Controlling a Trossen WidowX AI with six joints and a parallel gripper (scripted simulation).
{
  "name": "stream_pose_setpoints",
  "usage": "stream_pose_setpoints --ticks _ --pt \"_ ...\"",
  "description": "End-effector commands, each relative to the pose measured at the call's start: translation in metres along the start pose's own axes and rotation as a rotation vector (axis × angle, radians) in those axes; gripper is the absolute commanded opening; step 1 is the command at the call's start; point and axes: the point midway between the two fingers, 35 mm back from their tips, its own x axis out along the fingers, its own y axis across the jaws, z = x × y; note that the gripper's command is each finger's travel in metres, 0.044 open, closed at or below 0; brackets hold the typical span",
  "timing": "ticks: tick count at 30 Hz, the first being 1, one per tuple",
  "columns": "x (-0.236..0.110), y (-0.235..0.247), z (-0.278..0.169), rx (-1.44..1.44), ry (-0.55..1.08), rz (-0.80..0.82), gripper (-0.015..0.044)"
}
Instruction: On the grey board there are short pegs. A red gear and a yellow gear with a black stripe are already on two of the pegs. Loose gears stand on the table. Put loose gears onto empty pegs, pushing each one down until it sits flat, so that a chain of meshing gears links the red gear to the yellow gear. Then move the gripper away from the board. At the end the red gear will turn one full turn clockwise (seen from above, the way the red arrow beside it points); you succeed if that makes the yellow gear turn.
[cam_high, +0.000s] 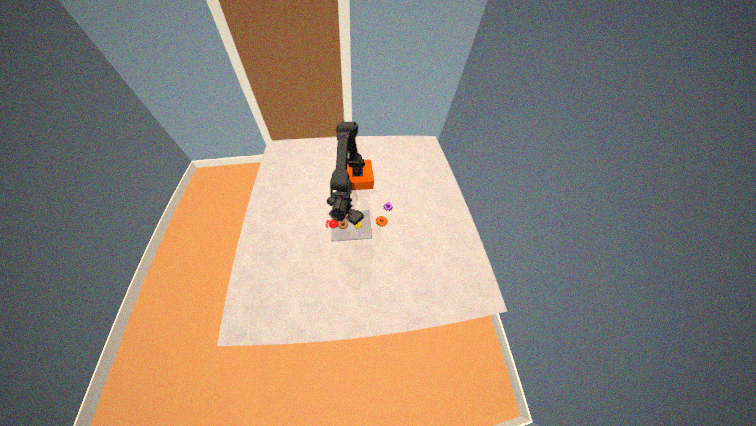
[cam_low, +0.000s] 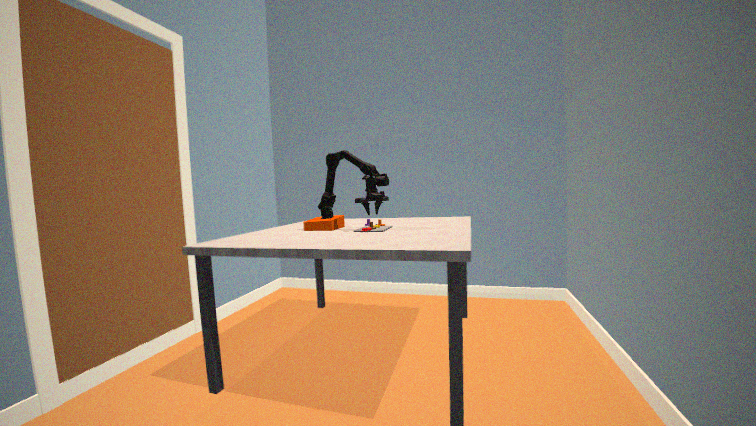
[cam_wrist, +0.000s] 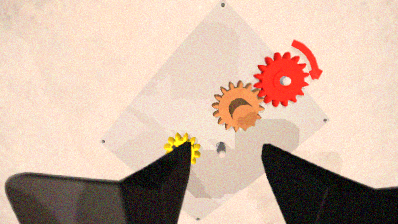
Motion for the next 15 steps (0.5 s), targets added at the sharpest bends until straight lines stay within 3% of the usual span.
stream_pose_setpoints --ticks 1,7,15 --pt "0.004 0.034 -0.044 -0.086 0.02 -0.004 0.0298" --pt "0.002 0.077 -0.13 -0.216 0.029 0.004 0.044" --pt "0.002 0.088 -0.242 -0.386 0.038 0.002 0.044"
